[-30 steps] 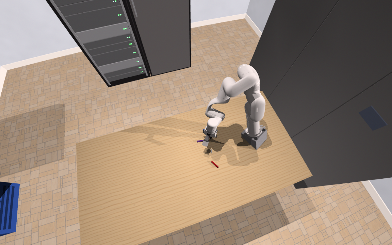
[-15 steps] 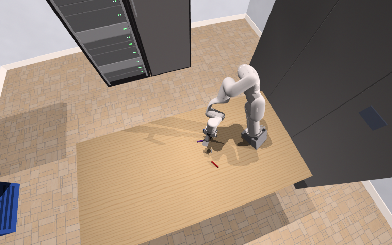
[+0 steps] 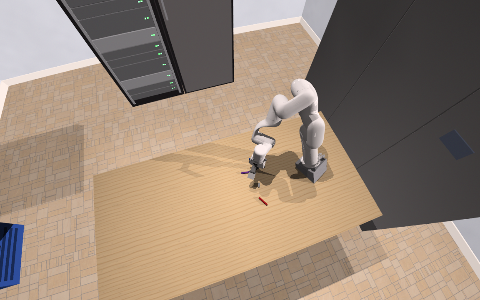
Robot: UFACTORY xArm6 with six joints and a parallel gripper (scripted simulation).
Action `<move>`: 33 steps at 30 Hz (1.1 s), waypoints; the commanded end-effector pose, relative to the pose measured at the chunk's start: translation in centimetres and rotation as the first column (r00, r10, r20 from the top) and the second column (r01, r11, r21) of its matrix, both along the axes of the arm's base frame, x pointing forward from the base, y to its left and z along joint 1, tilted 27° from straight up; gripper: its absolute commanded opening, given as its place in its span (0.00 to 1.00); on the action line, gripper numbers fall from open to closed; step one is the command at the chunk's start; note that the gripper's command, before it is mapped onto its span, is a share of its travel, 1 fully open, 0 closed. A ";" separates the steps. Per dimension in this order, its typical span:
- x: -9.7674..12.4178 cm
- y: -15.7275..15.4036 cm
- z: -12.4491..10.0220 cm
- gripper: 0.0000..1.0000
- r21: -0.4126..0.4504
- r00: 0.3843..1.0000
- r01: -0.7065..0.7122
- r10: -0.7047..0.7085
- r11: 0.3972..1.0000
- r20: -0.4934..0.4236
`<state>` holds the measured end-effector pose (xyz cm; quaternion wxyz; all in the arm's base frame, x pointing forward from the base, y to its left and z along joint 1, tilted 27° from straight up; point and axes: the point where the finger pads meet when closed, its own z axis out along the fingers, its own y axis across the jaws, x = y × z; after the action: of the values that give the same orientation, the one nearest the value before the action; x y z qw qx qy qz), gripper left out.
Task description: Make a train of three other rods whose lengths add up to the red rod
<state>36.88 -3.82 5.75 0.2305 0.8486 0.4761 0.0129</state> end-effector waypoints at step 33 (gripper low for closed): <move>-0.2 0.5 1.1 0.04 0.000 1.000 -0.001 0.001 1.000 0.003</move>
<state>36.74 -3.66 6.12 0.2305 0.8486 0.4761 0.0126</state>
